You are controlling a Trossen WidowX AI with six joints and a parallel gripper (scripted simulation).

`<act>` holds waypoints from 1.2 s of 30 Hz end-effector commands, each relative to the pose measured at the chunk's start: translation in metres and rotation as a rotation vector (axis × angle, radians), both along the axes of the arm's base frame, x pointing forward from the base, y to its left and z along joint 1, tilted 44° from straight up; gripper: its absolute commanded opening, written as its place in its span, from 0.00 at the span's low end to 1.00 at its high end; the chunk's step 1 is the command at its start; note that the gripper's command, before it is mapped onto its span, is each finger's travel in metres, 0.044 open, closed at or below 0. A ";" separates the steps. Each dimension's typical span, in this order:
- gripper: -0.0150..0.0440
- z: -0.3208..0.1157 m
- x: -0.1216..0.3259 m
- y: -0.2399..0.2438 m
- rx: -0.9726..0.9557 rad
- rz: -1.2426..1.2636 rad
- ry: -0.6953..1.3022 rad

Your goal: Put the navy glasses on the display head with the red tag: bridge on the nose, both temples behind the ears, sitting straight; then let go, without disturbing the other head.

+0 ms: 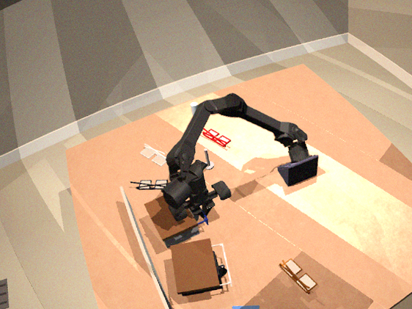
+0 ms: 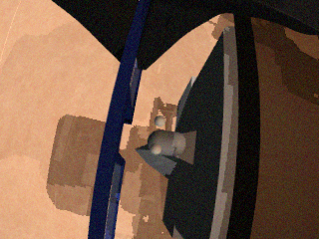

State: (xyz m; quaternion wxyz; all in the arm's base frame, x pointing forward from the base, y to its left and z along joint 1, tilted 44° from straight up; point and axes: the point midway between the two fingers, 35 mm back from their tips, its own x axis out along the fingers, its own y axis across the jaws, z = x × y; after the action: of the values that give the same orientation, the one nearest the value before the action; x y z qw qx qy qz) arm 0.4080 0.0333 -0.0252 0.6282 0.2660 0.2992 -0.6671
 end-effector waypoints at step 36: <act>0.44 -0.004 0.002 -0.004 -0.001 0.000 0.001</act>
State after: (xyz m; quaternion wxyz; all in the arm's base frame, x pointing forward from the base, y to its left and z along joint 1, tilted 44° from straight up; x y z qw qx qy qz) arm 0.4096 0.0290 -0.0299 0.6280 0.2653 0.2993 -0.6675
